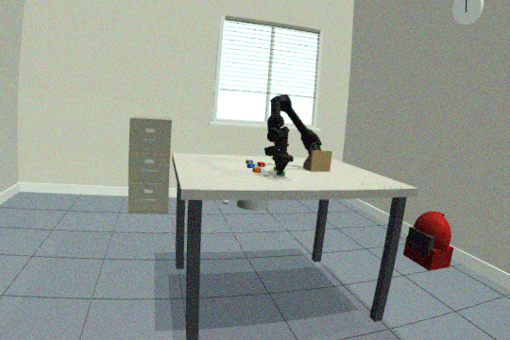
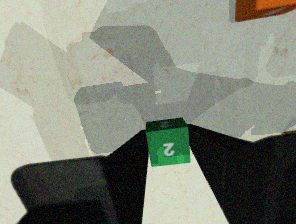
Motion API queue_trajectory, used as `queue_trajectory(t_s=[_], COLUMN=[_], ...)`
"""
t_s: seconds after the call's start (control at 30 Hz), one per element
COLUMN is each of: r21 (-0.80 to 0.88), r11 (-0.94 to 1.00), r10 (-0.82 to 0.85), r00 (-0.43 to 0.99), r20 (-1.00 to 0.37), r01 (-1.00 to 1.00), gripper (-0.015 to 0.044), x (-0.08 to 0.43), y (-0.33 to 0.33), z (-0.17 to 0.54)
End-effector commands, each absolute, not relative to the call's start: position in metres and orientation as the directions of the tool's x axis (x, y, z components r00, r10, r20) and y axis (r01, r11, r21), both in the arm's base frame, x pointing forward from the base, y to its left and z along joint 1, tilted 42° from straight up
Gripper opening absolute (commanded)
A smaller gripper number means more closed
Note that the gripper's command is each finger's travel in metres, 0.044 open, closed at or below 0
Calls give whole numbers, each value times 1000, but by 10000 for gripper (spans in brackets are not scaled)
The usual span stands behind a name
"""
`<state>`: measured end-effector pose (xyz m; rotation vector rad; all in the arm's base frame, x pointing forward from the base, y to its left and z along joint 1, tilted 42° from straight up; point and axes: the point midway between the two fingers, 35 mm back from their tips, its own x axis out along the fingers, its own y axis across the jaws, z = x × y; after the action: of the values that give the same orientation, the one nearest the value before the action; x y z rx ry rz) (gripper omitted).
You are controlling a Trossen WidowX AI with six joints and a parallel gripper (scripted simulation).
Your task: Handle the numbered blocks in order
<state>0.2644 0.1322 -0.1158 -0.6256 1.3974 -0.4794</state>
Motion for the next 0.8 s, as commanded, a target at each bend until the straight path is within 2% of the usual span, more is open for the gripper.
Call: queue_trajectory(t_s=[0.0, 0.03, 0.4, 0.73, 0.77], r21=[-660, -660, -660, -659, -659], r11=[749, 749, 749, 750, 750], r10=[-650, -650, -650, -649, -649], r00=[127, 127, 127, 127, 127], r20=[-749, -749, -749, -750, -750], r01=[-56, -56, -56, -56, -56], gripper=[120, 120, 400, 400, 374], x=[265, 265, 265, 260, 260], y=[132, 132, 132, 156, 158], z=[-116, -116, -116, -89, -87])
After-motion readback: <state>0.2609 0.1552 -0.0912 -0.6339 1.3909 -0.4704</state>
